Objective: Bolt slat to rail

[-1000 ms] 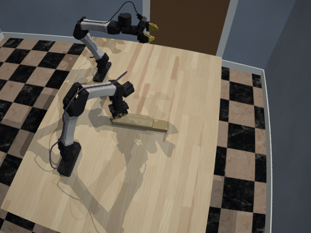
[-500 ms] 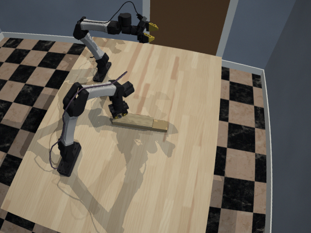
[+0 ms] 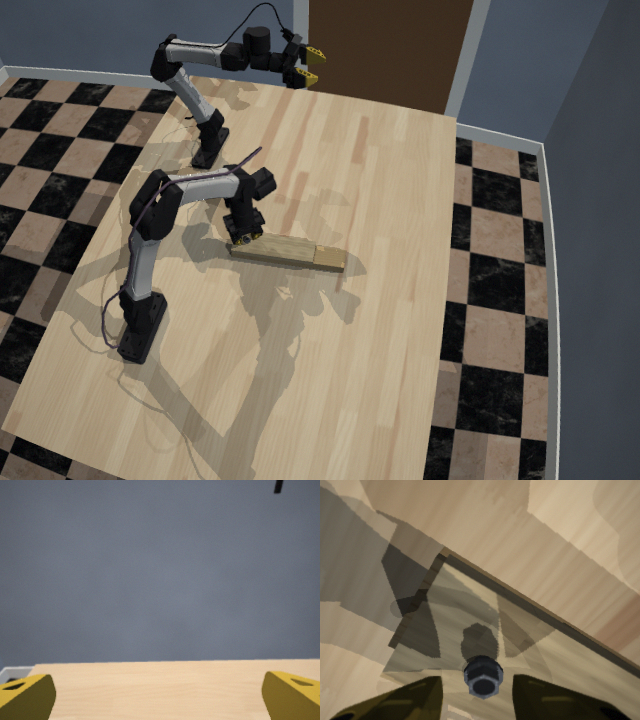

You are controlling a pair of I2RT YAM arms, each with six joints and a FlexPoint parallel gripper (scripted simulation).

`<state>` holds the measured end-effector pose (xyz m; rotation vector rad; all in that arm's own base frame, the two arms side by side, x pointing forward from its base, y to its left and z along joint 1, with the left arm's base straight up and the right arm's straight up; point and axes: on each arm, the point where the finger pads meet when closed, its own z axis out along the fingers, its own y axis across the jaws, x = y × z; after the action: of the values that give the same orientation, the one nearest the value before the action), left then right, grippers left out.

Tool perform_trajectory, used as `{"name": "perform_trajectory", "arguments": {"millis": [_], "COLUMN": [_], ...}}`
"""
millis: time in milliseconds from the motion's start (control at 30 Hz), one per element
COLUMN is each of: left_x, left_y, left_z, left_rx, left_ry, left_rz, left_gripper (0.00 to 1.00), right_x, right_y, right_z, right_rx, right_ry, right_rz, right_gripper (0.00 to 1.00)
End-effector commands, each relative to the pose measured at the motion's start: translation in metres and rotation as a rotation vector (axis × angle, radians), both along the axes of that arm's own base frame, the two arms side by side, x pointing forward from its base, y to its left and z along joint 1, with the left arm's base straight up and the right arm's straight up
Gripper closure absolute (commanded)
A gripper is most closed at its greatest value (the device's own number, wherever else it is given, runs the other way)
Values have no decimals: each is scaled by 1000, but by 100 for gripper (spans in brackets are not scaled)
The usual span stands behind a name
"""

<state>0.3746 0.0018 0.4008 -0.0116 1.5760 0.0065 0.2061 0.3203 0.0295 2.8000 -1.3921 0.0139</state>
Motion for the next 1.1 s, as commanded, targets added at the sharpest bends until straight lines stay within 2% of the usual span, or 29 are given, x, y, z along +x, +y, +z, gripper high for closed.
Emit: {"name": "perform_trajectory", "arguments": {"millis": [0, 1067], "left_x": [-2, -2], "left_y": [-1, -1], "left_z": [8, 8], "left_rx": [2, 2], "left_ry": [-20, -20], "left_rz": [-2, -2], "left_gripper": [0, 0], "right_x": [2, 2], "right_y": [4, 4], "right_z": [3, -5], "right_rx": [23, 23], "right_ry": [-2, -2], "right_rz": [0, 0], "right_gripper": [64, 64]}}
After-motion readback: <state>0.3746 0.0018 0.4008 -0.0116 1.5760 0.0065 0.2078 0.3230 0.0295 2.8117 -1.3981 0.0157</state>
